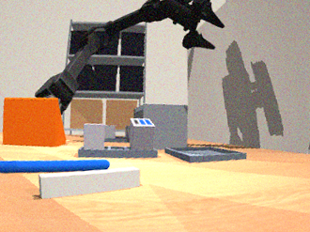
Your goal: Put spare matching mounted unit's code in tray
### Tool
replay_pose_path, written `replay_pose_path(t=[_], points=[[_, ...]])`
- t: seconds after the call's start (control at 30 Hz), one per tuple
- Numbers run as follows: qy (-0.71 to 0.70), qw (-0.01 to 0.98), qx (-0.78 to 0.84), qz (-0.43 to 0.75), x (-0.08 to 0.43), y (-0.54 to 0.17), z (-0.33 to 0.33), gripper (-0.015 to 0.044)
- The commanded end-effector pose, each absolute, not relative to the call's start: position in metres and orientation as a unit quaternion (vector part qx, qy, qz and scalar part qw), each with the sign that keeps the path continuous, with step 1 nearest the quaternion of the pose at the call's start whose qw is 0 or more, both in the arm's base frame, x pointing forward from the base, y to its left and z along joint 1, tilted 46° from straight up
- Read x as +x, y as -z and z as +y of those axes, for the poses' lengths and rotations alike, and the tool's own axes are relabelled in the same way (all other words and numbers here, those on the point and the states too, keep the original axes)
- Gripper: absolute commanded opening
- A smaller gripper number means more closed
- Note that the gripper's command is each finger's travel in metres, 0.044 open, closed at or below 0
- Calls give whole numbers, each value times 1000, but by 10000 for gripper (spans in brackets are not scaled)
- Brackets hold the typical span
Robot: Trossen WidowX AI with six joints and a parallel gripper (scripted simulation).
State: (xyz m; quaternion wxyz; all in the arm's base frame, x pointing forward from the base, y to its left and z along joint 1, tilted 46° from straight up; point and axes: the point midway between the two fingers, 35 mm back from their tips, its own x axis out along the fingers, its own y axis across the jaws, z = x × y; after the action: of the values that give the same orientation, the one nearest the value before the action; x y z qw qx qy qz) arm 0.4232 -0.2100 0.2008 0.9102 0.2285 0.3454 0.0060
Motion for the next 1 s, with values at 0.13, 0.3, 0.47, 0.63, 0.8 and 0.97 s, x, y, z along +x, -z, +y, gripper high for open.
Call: replay_pose_path(t=[0.13,0.3,0.47,0.63,0.8,0.97], points=[[-158,794,244,534,398,-121,-141,440],[-158,794,244,534,398,-121,-141,440],[-158,794,244,534,398,-121,-141,440],[-158,794,244,534,398,-121,-141,440],[-158,794,244,534,398,-121,-141,440],[-137,781,269,547,392,-111,-149,440]])
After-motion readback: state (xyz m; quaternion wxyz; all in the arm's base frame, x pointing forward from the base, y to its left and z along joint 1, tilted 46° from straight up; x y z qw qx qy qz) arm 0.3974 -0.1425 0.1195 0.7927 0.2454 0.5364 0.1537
